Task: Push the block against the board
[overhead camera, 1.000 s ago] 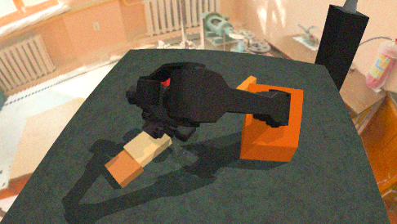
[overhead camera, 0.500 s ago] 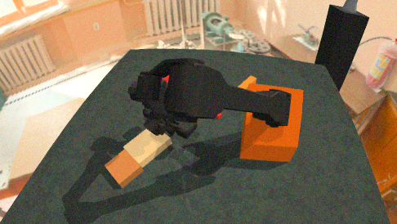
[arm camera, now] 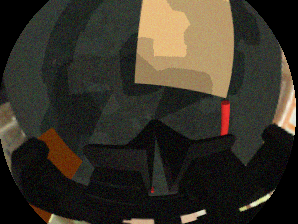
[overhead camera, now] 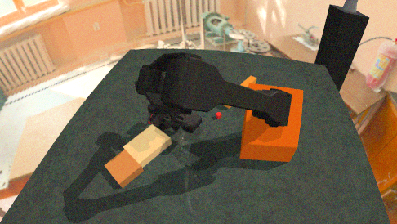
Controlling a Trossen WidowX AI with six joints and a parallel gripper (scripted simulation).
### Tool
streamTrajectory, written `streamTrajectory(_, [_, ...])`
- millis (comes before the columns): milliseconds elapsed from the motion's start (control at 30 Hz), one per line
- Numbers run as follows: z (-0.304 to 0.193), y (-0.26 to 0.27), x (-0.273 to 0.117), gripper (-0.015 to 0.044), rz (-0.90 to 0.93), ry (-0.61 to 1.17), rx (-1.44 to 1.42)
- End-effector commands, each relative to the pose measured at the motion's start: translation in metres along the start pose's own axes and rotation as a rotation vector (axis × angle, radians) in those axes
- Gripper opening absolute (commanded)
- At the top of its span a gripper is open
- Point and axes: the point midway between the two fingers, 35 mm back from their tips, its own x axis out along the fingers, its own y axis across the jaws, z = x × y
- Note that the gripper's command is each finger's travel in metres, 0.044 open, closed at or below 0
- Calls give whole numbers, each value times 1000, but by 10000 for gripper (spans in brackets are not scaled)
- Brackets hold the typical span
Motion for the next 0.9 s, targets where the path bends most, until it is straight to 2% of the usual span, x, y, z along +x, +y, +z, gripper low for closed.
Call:
streamTrajectory(0, [-10, 2, 2, 0, 7, -2, 3])
streamTrajectory(167, [-7, 1, -3, 0, 1, 0, 2])
streamTrajectory(267, [-8, -1, -42, 0, 4, 0, 2])
streamTrajectory(333, [-8, 0, -54, 0, 6, -1, 2])
streamTrajectory(600, [-8, -3, -49, 0, 3, -6, 36])
streamTrajectory(867, [8, -27, -51, 0, 3, -4, 307])
